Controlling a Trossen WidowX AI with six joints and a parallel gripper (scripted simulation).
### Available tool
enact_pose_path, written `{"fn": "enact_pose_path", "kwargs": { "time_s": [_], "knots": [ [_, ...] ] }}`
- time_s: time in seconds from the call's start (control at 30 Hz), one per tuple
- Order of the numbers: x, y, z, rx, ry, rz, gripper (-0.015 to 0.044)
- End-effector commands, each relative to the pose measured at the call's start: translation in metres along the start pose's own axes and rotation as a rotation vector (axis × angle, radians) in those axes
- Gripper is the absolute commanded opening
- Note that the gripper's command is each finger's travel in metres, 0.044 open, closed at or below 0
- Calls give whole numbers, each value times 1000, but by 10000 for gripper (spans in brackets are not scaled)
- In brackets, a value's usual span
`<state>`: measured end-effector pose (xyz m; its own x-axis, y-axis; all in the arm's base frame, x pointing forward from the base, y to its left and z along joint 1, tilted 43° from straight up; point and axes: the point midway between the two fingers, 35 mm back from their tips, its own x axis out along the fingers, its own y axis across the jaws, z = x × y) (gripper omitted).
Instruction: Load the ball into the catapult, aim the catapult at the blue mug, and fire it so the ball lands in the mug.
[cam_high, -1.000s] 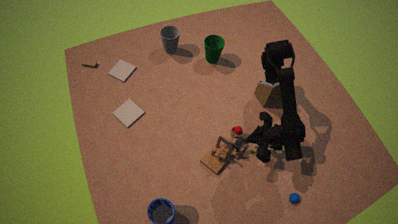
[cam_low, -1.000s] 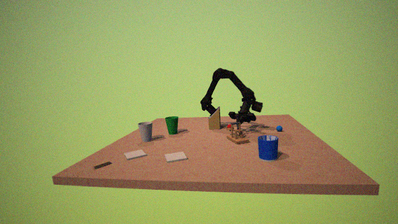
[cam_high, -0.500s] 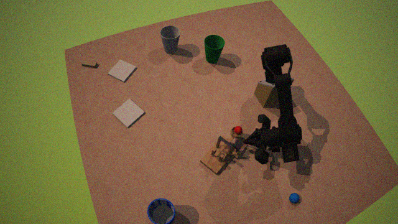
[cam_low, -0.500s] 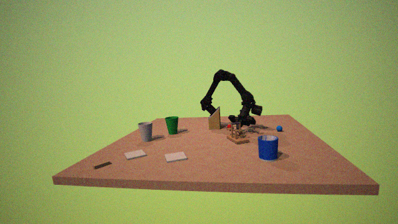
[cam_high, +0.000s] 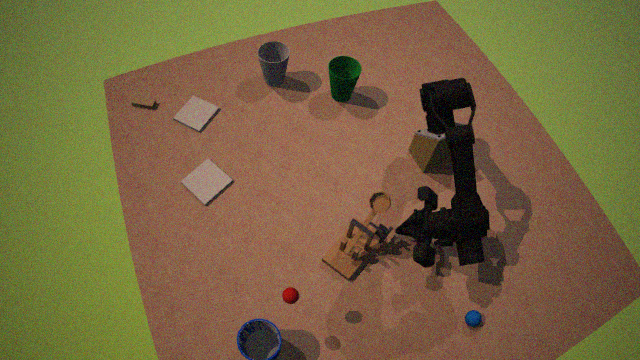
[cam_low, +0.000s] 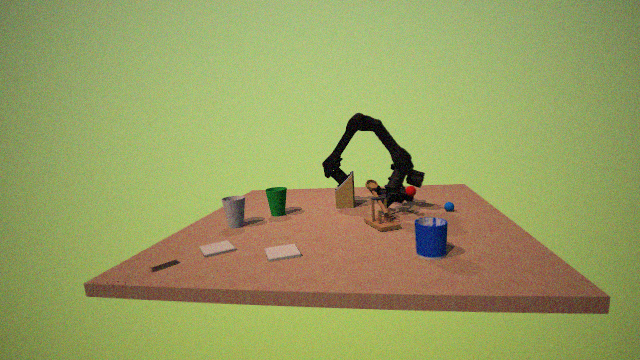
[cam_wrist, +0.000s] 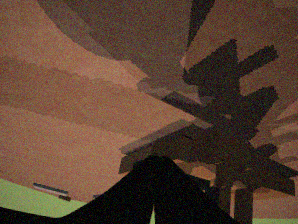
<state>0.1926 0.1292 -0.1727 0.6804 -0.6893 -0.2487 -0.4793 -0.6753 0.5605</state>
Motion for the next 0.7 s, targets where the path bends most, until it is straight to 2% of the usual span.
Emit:
{"fn": "enact_pose_path", "kwargs": {
  "time_s": [0.0, 0.13, 0.27, 0.3, 0.67],
  "knots": [
    [-50, -21, -21, 36, -9, -27, 0],
    [-100, -23, -40, 45, -6, -24, 0],
    [-106, -22, -42, 46, -5, -23, 0],
    [-90, -23, -35, 32, 1, -28, 26],
    [-87, -46, -42, 277, -117, -44, 315]
  ]
}}
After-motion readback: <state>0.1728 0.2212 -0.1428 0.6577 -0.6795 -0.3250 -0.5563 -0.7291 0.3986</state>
